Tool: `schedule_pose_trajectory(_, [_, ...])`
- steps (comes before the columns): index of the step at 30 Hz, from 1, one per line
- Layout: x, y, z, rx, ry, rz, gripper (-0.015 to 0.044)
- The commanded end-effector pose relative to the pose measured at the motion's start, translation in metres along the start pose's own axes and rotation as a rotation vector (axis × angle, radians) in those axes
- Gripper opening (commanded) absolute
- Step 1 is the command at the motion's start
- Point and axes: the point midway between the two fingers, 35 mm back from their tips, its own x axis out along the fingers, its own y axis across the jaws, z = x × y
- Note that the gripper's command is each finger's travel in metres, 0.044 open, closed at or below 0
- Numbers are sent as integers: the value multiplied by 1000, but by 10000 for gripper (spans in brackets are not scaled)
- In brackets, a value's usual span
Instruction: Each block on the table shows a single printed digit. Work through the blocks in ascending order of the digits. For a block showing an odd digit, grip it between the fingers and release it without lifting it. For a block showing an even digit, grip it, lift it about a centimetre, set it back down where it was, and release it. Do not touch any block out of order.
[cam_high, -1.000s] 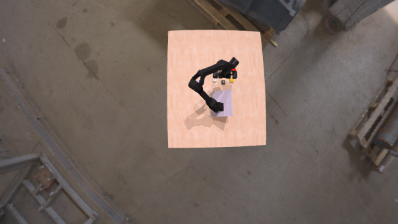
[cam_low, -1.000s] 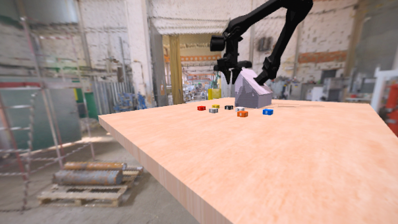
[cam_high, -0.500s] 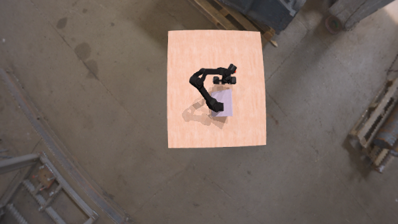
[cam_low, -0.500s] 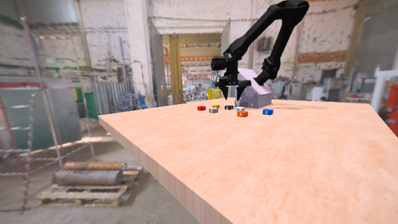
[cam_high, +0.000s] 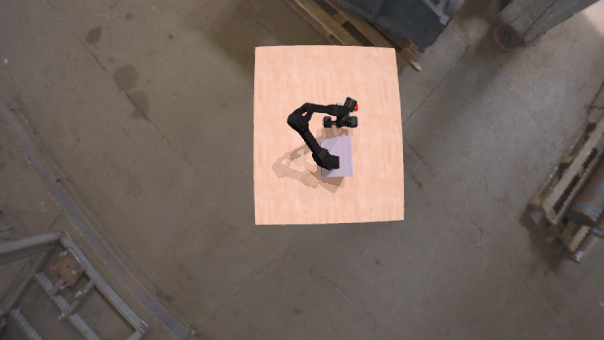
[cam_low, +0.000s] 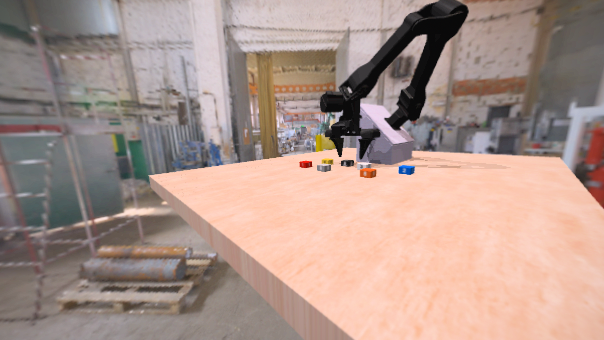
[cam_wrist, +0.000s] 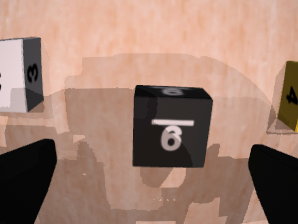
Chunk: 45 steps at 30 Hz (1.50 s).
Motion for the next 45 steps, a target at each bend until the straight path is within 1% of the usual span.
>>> schedule_pose_trajectory(1, [7, 1, -2, 9, 4, 8, 400])
schedule_pose_trajectory(10, [19, 2, -3, 9, 4, 9, 400])
schedule_pose_trajectory(20, [19, 2, -3, 9, 4, 9, 138])
schedule_pose_trajectory(21, [19, 2, -3, 9, 4, 9, 120])
schedule_pose_trajectory(36, [19, 2, -3, 9, 4, 9, 120])
schedule_pose_trajectory(45, [19, 2, -3, 9, 4, 9, 356])
